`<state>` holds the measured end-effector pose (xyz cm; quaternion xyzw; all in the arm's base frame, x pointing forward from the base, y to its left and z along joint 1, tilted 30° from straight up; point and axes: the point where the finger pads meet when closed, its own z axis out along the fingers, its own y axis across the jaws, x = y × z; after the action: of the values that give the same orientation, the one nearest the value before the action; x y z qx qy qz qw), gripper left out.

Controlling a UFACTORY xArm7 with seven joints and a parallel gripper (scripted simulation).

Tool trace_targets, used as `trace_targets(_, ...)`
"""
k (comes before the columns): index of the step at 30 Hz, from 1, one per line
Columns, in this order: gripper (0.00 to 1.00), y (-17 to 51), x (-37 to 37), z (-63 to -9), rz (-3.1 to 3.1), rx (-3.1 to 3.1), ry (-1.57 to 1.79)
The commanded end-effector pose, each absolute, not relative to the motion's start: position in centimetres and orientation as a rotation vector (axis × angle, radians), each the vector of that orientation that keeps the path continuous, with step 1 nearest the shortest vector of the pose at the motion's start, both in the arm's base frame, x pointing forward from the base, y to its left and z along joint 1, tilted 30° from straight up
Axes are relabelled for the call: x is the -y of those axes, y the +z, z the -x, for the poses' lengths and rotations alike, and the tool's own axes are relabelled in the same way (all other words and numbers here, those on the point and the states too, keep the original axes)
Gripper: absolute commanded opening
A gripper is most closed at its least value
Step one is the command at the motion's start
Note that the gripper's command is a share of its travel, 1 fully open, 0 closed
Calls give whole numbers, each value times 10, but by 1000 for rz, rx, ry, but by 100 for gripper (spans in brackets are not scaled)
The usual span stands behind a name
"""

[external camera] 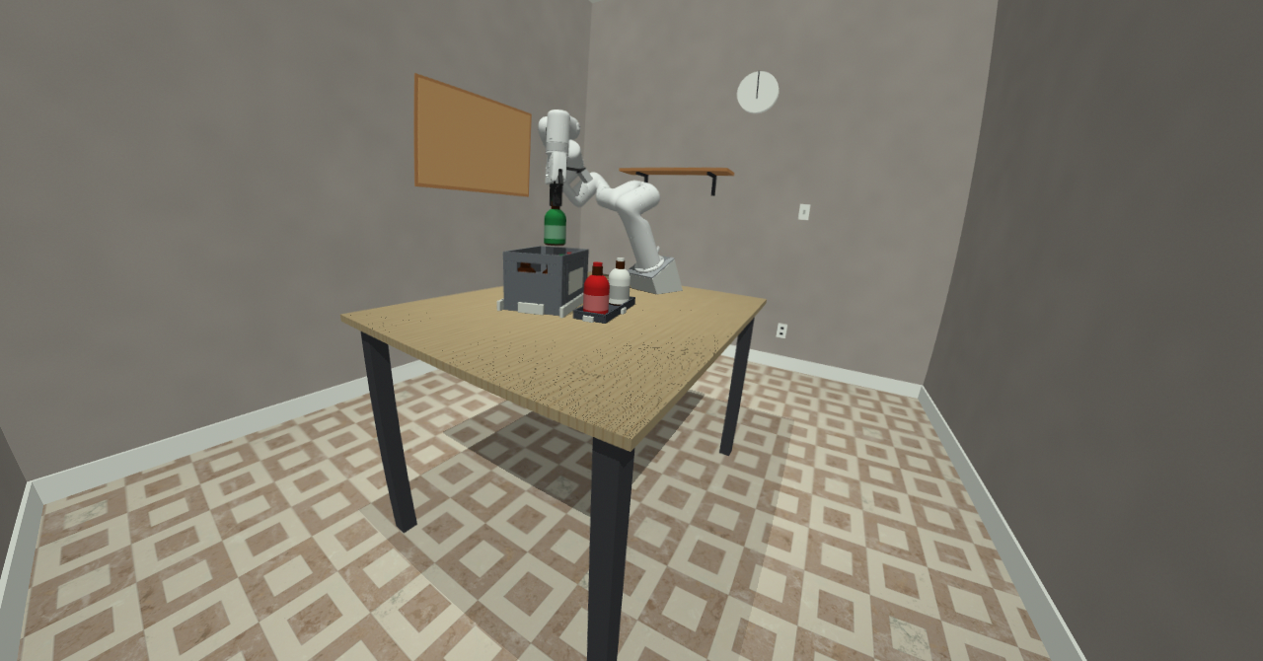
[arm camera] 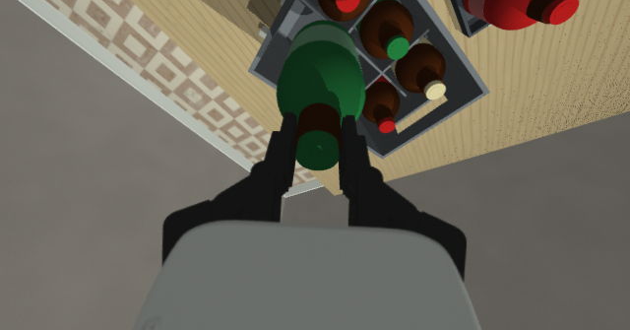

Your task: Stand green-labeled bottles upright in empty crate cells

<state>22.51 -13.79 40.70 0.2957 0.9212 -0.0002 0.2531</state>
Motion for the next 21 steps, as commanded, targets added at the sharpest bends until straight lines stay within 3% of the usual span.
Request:
trace_targets(1,0,409,144,-224,-803,-2501,0)
trace_targets(21,0,411,161,-222,-803,-2501,0)
